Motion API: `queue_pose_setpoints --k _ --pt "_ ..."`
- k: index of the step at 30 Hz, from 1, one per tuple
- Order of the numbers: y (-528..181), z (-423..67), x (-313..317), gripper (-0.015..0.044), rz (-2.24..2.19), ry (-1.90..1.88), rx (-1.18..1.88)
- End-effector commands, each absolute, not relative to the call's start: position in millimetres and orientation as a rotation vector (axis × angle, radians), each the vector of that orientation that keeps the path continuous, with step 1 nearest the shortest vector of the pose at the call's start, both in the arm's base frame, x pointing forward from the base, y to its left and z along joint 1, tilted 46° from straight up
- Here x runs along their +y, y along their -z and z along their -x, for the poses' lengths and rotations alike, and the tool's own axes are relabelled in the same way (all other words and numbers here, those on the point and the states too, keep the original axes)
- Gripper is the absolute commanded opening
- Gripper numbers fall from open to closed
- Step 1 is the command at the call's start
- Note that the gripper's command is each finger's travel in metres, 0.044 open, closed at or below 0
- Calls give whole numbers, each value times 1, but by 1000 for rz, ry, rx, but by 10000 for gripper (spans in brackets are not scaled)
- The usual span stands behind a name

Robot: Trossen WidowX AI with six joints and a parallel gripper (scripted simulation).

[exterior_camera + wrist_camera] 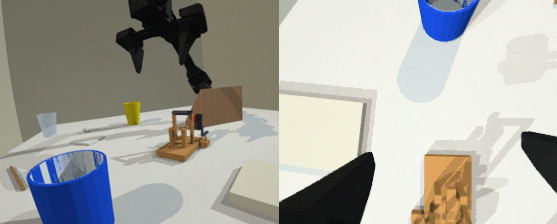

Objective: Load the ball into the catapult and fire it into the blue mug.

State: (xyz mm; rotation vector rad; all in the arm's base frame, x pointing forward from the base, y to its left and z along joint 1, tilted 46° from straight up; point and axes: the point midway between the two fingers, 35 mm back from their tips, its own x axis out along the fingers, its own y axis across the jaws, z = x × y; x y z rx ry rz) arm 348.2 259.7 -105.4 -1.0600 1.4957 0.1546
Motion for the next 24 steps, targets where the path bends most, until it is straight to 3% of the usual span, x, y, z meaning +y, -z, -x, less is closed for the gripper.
queue_pose_setpoints --k 1,9,24 --pt "105 -380 279 440 1077 -200 1377" --pt "90 -437 318 440 1099 -250 1141" --pt "90 -438 319 440 1100 -251 1136"
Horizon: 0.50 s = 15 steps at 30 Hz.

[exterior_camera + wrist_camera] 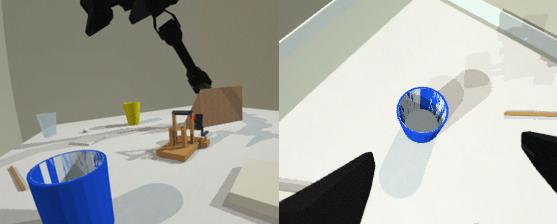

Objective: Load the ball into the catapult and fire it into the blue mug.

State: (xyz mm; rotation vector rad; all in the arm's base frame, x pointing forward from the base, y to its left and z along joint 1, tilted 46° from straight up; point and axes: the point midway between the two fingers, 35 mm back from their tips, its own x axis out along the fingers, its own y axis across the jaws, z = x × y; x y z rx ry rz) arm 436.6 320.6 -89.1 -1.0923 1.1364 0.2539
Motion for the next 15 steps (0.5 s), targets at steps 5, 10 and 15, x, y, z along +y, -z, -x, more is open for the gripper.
queue_pose_setpoints --k 5,10,15 --pt "90 -438 319 387 1100 -251 1136" --pt "90 -438 319 256 1100 -251 1136" --pt "90 -438 319 125 1100 -251 1136"
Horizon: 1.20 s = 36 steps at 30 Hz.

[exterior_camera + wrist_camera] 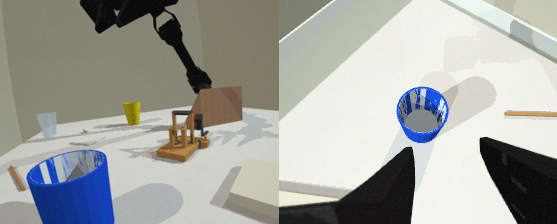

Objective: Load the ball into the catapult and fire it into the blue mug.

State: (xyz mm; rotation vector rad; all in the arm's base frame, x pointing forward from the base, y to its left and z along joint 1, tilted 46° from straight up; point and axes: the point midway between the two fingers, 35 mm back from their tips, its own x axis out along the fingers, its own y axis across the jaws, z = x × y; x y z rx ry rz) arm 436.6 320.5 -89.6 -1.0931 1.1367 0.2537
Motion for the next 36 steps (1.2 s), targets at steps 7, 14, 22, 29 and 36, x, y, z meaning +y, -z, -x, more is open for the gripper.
queue_pose_setpoints --k 7,14,22,29,36 --pt "90 -438 319 0 1100 -251 1136" --pt "90 -437 319 0 1105 -253 1138" --pt "112 -390 320 0 1338 -362 1191" --pt "128 -346 315 0 1564 -468 1231" --pt "140 -303 303 0 1793 -574 1262"
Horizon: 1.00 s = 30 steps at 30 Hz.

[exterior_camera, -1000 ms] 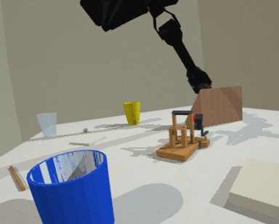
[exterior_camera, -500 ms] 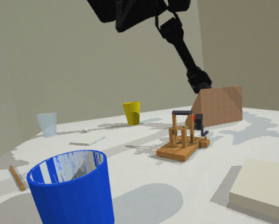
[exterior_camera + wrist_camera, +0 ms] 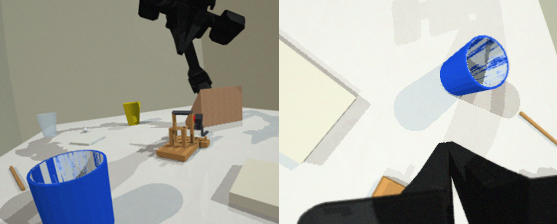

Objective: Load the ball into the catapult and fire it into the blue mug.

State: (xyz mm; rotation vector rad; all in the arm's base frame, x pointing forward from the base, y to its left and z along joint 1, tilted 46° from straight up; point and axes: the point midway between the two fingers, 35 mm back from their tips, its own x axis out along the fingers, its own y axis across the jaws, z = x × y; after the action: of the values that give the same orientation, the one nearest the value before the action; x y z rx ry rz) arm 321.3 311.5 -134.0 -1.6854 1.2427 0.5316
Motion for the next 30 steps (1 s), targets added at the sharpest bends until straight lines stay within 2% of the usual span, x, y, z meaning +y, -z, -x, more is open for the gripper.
queue_pose_setpoints --k 1,30 --pt "141 -297 301 0 1826 -590 1265" --pt "137 -161 202 0 2808 -1002 1302"
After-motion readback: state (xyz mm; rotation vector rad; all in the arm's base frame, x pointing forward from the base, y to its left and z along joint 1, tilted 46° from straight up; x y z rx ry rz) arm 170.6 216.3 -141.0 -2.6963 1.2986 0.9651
